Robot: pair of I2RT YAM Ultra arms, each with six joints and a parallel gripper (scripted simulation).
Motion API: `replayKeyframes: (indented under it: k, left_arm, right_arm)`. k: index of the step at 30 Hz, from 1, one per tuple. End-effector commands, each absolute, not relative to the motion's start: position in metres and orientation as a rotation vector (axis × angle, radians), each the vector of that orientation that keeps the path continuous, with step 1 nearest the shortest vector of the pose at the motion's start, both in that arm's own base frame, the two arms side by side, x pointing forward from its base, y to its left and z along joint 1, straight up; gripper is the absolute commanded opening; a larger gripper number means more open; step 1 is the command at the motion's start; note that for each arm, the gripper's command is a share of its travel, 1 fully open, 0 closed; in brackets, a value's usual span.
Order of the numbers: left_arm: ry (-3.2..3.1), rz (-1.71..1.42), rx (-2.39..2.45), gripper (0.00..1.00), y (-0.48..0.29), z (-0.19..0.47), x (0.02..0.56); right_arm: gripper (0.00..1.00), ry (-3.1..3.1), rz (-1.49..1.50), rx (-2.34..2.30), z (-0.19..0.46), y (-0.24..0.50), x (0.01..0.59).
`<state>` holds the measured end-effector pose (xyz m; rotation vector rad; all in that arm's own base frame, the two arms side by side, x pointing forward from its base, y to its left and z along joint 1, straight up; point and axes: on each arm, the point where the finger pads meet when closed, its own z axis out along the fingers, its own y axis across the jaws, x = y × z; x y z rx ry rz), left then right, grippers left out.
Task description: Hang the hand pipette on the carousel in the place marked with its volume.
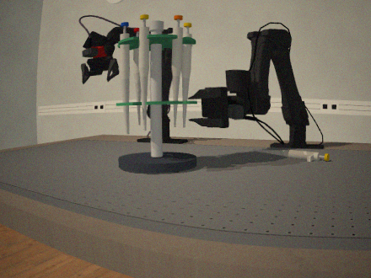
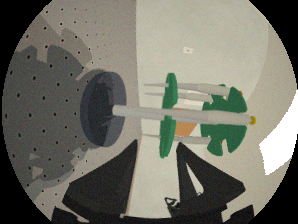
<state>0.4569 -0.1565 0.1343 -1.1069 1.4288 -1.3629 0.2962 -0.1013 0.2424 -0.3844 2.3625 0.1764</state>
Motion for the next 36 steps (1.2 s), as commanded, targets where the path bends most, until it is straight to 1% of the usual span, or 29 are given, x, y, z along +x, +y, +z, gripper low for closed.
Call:
replayKeyframes:
  k: [1, 23, 25, 26, 27, 29, 30, 34, 35, 36]
  left_arm:
    - [1.376, -1.405, -1.060, 0.49, -0.158, 0.159, 0.445]
    - [1.377, -1.404, -1.062, 0.49, -0.144, 0.158, 0.393]
    - [1.377, -1.404, -1.062, 0.49, -0.144, 0.158, 0.393]
    - [1.339, -1.432, -1.041, 0.49, -0.148, 0.173, 0.401]
    - [1.382, -1.401, -1.073, 0.49, -0.144, 0.155, 0.399]
    - [1.382, -1.401, -1.072, 0.49, -0.144, 0.155, 0.399]
    - [1.430, -1.363, -1.050, 1.00, -0.133, 0.153, 0.393]
    - [1.551, -1.277, -0.948, 1.00, -0.108, 0.162, 0.382]
    - [1.543, -1.274, -0.896, 1.00, -0.104, 0.181, 0.388]
    - [1.572, -1.250, -0.869, 1.00, -0.097, 0.184, 0.385]
  right_arm:
    - [1.00, 2.321, 0.156, -0.402, 0.253, -0.103, 0.300]
    - [1.00, 2.321, 0.156, -0.402, 0.253, -0.103, 0.300]
    - [1.00, 2.321, 0.156, -0.402, 0.253, -0.103, 0.300]
    - [1.00, 2.321, 0.156, -0.402, 0.253, -0.103, 0.300]
    - [1.00, 2.321, 0.156, -0.402, 0.253, -0.103, 0.300]
    - [1.00, 2.321, 0.156, -0.402, 0.253, -0.103, 0.300]
    - [1.00, 2.321, 0.156, -0.402, 0.253, -0.103, 0.300]
    - [1.00, 2.321, 0.156, -0.402, 0.253, -0.103, 0.300]
    - [1.00, 2.321, 0.156, -0.402, 0.253, -0.103, 0.300]
    - [1.00, 2.321, 0.156, -0.402, 0.253, -0.103, 0.300]
